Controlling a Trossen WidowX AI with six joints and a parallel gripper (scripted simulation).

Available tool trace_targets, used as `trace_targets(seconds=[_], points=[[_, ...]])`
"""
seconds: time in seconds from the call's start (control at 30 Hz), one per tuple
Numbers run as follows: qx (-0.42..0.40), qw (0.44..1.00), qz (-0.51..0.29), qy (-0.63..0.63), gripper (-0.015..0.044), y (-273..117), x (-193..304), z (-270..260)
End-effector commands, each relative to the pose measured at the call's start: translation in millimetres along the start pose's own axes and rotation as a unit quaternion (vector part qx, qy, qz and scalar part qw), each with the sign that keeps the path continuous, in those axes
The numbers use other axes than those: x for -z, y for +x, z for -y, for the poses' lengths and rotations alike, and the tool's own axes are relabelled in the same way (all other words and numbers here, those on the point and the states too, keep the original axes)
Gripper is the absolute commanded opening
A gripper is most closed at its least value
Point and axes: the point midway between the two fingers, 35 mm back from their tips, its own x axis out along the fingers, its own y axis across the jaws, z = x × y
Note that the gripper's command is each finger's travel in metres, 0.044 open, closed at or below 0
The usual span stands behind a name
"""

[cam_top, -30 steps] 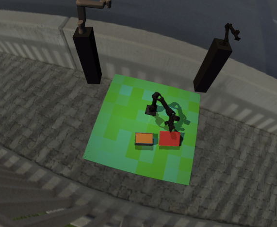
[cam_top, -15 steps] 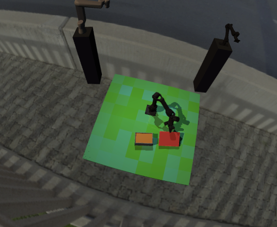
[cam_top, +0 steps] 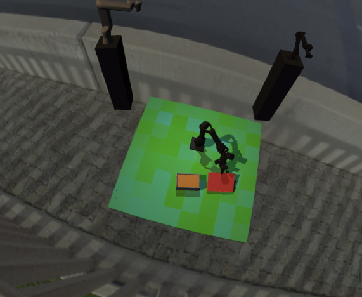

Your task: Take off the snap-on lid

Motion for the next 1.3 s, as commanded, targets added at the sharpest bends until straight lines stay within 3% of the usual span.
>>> trace_targets(seconds=[0.0, 1.27], points=[[-0.002, 1.0, -0.001, -0.001, 0.0, 2, 0, 2], [-0.002, 1.0, -0.001, -0.001, 0.0, 22, 0, 25]])
